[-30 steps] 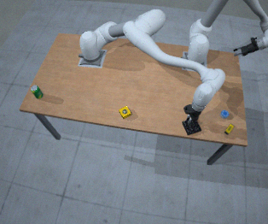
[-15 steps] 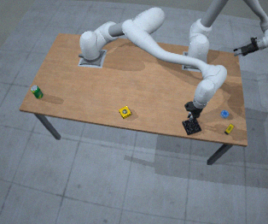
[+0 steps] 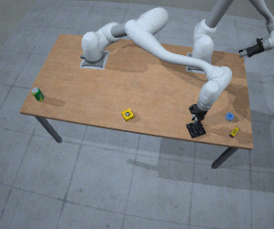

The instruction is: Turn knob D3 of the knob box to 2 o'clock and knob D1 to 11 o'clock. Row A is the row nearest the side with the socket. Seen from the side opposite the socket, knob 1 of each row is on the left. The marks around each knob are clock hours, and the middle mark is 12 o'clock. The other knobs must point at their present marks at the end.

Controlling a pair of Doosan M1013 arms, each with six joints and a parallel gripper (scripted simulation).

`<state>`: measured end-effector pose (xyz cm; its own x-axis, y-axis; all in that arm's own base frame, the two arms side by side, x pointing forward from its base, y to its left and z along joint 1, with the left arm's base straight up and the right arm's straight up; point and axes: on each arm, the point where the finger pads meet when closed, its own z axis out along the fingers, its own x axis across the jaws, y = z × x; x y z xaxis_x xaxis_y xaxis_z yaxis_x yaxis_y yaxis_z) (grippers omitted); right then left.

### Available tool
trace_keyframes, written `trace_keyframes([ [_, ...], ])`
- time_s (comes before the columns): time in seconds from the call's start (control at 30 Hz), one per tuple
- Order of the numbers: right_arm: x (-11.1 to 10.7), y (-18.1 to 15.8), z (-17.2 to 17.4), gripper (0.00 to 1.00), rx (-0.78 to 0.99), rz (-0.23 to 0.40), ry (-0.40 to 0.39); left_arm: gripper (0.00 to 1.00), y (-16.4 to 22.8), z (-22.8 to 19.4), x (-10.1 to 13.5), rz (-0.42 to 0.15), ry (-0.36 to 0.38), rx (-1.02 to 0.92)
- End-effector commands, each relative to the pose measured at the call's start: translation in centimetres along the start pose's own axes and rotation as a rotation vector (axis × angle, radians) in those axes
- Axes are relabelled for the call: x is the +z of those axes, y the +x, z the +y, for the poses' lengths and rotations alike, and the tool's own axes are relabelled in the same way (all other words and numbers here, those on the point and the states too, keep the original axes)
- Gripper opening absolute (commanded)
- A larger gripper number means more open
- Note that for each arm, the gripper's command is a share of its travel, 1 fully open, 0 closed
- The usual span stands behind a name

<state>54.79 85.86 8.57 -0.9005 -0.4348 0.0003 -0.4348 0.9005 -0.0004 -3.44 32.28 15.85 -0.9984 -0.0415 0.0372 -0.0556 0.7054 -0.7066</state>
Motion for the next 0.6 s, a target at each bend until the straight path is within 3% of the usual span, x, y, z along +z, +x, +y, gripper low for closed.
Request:
trace_keyframes([
  [0.0, -0.2, -0.2, -0.1, 0.46, -0.093, -0.002, -0.001, 1.00, 0.0, 0.0, 0.0, 0.000, -0.001, 0.000],
  [0.1, -0.3, -0.3, -0.2, 0.46, -0.137, -0.002, -0.001, 1.00, 0.0, 0.0, 0.0, 0.000, -0.001, 0.000],
  [0.57, -0.7, -1.5, -0.6, 0.46, -0.712, -0.002, -0.001, 1.00, 0.0, 0.0, 0.0, 0.000, -0.001, 0.000],
])
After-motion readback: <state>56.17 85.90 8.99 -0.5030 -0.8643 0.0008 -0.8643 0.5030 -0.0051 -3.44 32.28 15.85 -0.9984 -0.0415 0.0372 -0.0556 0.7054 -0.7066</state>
